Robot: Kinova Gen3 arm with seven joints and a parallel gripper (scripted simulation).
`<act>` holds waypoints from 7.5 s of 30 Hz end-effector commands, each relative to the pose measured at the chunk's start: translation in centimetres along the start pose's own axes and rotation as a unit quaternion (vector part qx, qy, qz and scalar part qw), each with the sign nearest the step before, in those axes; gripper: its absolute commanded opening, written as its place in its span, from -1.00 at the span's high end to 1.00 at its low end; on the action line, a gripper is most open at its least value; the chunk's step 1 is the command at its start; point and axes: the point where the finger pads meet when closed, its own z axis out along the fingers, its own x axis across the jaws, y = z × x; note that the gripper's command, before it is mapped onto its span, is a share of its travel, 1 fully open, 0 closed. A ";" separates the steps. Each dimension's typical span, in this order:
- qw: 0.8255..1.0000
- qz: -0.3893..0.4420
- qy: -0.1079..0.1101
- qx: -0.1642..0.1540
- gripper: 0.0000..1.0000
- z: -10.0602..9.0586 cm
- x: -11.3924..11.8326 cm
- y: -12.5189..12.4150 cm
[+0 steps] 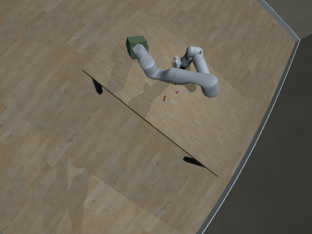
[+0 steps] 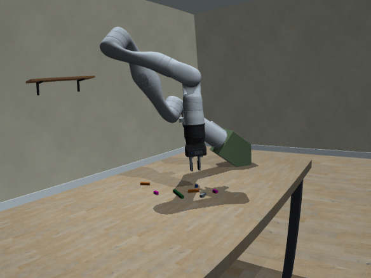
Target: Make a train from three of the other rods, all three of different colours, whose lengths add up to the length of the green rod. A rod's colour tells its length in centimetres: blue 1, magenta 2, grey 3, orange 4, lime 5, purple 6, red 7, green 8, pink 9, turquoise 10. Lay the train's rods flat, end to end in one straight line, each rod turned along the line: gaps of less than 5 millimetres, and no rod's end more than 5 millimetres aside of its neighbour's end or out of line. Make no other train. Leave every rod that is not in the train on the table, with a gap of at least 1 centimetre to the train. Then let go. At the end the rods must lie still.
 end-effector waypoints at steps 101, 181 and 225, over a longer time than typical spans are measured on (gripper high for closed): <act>1.000 0.000 0.000 0.000 -0.07 5.3 0.1 0.0; 1.000 0.000 0.000 0.000 0.52 6.9 0.1 0.0; 1.000 0.000 0.000 0.000 0.52 0.5 0.1 0.0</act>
